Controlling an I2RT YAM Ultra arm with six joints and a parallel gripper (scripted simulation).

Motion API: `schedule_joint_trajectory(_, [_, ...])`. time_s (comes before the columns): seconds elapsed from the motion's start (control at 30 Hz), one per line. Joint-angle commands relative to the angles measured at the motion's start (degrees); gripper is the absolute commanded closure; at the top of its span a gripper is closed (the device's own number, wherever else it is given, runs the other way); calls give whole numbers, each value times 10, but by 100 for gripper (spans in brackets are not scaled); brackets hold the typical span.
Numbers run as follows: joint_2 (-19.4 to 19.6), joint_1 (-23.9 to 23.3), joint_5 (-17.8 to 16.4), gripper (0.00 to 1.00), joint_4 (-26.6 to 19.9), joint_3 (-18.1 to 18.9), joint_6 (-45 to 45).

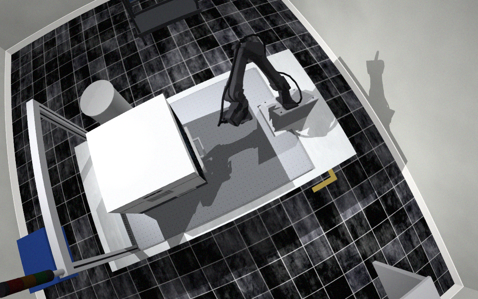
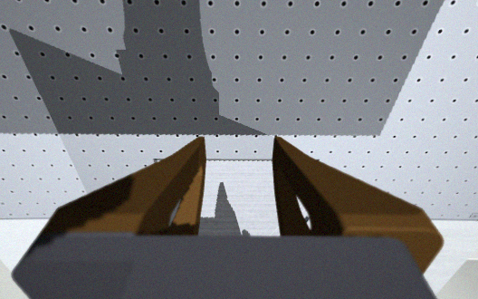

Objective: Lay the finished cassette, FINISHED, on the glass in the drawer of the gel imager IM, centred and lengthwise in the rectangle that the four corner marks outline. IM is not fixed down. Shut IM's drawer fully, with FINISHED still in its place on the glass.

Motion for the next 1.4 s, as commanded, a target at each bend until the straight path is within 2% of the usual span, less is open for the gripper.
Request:
schedule_joint_trajectory(0.0, [-11, 14, 1, 65, -4, 17, 5])
schedule_joint_trajectory(0.57, [-11, 14, 1, 65, -4, 17, 5])
schedule_joint_trajectory(0.6, [11, 12, 16, 65, 14, 20, -21])
schedule_joint_trajectory(0.77, [42, -9, 68, 65, 43, 33, -113])
schedule_joint_trajectory(0.87, [63, -18, 97, 65, 66, 19, -175])
schedule_joint_trajectory(0.93, [63, -18, 97, 65, 66, 19, -175])
schedule_joint_trajectory(0.97, [46, -9, 109, 65, 82, 18, -203])
schedule_joint_trajectory(1.17, [72, -38, 163, 65, 149, 23, -341])
schedule_joint_trajectory(1.37, [94, -59, 208, 65, 241, 23, -504])
